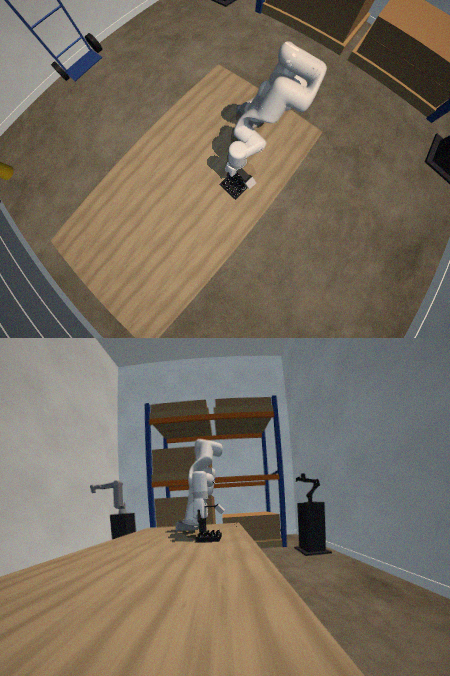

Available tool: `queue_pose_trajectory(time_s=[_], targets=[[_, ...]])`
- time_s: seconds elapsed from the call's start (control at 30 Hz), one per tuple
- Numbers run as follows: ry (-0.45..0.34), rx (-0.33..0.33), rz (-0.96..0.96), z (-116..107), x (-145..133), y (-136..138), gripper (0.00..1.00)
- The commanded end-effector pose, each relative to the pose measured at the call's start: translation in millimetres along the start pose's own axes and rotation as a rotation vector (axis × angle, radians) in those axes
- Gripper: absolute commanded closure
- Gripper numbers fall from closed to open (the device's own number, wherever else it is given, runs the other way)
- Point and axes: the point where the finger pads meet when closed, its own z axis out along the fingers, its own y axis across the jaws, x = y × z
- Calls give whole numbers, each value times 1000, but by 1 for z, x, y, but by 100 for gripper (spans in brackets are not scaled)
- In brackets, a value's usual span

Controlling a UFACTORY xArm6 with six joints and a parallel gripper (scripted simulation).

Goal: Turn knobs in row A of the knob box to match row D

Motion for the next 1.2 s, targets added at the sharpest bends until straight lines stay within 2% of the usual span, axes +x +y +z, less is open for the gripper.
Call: queue_pose_trajectory(time_s=[0.0, 0.67, 1.17], targets=[[1, -3, 0, -1, 1, 1, 92], [1, -3, 19, -1, 1, 1, 92], [1, -3, 158, -1, 1, 1, 92]])
